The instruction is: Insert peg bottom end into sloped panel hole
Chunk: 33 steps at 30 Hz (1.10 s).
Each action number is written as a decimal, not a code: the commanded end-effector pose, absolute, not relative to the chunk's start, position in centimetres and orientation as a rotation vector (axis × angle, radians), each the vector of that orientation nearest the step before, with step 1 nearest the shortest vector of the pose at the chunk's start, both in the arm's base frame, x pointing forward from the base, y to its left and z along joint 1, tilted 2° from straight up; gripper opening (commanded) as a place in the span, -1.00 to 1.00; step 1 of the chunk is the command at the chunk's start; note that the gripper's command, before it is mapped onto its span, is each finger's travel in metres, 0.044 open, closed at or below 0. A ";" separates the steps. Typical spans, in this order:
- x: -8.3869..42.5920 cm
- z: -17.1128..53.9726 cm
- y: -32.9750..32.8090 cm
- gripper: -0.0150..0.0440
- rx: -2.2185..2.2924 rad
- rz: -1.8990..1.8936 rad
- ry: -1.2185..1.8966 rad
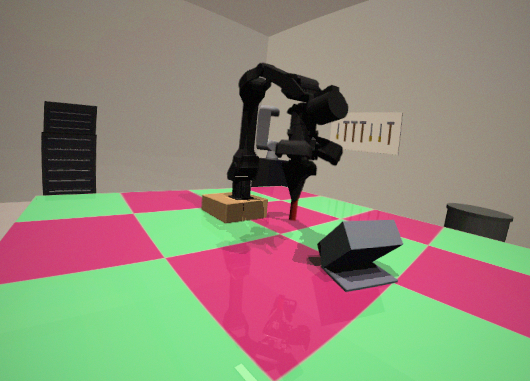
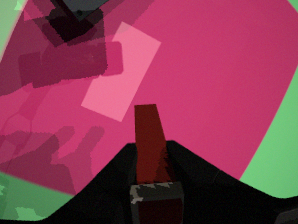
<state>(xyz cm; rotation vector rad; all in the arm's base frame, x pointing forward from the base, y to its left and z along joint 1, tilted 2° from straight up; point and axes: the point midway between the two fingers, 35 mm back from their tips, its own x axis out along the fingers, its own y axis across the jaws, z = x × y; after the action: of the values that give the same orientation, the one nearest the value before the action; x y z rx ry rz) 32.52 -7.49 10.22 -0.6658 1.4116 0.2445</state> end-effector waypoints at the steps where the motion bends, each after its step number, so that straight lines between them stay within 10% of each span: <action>1: 32.4 10.1 -7.1 -0.49 -0.651 0.213 1.408; 33: 33.1 10.6 -4.2 -0.49 -0.520 0.001 1.304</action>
<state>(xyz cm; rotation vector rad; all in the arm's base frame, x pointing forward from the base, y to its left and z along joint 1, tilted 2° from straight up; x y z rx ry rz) 33.27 -4.45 10.74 -0.5337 1.3100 0.0229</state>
